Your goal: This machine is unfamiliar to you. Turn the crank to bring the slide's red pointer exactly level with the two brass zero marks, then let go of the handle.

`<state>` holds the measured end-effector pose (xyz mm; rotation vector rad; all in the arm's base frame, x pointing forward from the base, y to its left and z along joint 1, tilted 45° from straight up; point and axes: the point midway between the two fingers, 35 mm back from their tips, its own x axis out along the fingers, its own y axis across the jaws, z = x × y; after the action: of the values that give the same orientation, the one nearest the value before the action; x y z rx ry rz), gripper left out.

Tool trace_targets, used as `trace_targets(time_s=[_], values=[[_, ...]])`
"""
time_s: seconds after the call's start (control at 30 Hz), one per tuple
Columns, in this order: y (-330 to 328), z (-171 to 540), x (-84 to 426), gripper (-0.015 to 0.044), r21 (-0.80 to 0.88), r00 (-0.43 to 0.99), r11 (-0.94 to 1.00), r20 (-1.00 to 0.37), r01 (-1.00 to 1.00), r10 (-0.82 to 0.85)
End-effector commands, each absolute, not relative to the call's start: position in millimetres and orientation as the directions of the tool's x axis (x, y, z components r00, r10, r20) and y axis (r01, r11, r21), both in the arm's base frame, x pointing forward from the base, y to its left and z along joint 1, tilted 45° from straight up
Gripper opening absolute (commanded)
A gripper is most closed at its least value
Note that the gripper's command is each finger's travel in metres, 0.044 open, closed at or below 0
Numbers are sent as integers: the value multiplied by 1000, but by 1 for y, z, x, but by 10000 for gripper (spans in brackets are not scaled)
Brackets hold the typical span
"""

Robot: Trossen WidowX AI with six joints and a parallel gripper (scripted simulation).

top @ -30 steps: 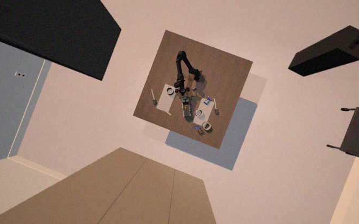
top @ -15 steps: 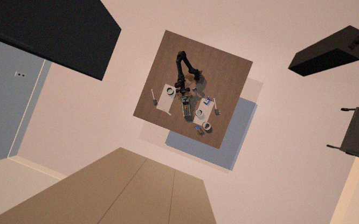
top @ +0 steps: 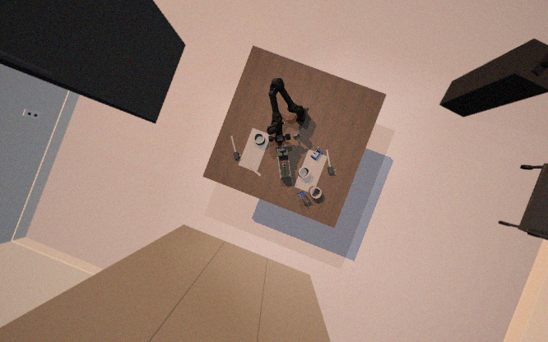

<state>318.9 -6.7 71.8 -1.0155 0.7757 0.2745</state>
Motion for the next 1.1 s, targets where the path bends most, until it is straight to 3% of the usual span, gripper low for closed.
trace_targets(time_s=[0.0, 1.07], values=[[-5, 63, 315, 0, -643, 690, 522, -711, -561, -134], [-4, 60, 313, 0, -643, 690, 522, -711, -561, -134]])
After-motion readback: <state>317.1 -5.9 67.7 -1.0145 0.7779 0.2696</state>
